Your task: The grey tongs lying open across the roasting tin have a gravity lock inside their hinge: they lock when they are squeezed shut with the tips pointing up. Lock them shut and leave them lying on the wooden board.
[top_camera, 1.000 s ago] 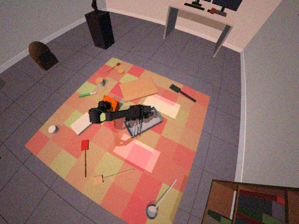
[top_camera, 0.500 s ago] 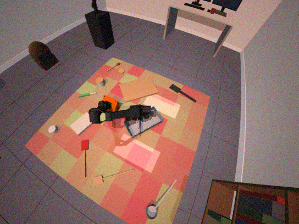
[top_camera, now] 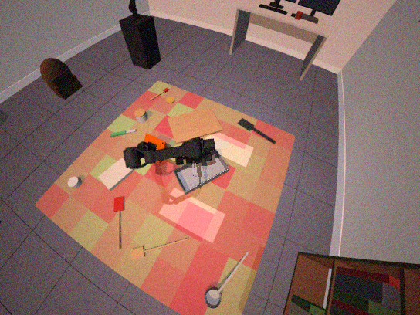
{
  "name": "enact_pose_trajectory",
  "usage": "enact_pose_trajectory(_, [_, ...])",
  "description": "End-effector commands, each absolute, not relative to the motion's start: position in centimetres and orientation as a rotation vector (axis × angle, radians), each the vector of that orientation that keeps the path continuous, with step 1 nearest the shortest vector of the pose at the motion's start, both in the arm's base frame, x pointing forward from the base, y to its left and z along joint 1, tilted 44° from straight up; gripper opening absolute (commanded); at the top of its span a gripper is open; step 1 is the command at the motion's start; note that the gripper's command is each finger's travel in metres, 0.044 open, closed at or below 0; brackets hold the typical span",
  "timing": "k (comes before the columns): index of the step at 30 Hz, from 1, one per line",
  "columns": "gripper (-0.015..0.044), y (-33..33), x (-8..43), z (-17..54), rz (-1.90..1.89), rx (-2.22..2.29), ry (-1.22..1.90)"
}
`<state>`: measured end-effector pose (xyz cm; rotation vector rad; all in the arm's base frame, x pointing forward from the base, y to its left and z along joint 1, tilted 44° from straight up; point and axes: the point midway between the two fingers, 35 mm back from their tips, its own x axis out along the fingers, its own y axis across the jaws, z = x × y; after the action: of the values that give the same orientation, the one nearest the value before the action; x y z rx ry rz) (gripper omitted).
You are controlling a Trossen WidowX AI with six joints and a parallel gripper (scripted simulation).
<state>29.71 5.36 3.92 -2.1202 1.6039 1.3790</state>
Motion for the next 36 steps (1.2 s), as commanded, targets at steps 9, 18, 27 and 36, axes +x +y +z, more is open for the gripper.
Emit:
enact_pose_trajectory(9, [-0.015,9.4,29.0,8.4,1.373,-2.128,1.597])
enact_pose_trajectory(18, [-0.015,10.3,29.1,7.4,1.444,-2.161,1.576])
enact_pose_trajectory(27, [-0.015,14.6,29.2,4.1,1.702,-2.277,1.46])
enact_pose_trajectory(36, [-0.015,18.8,28.4,0.4,1.96,-2.379,1.32])
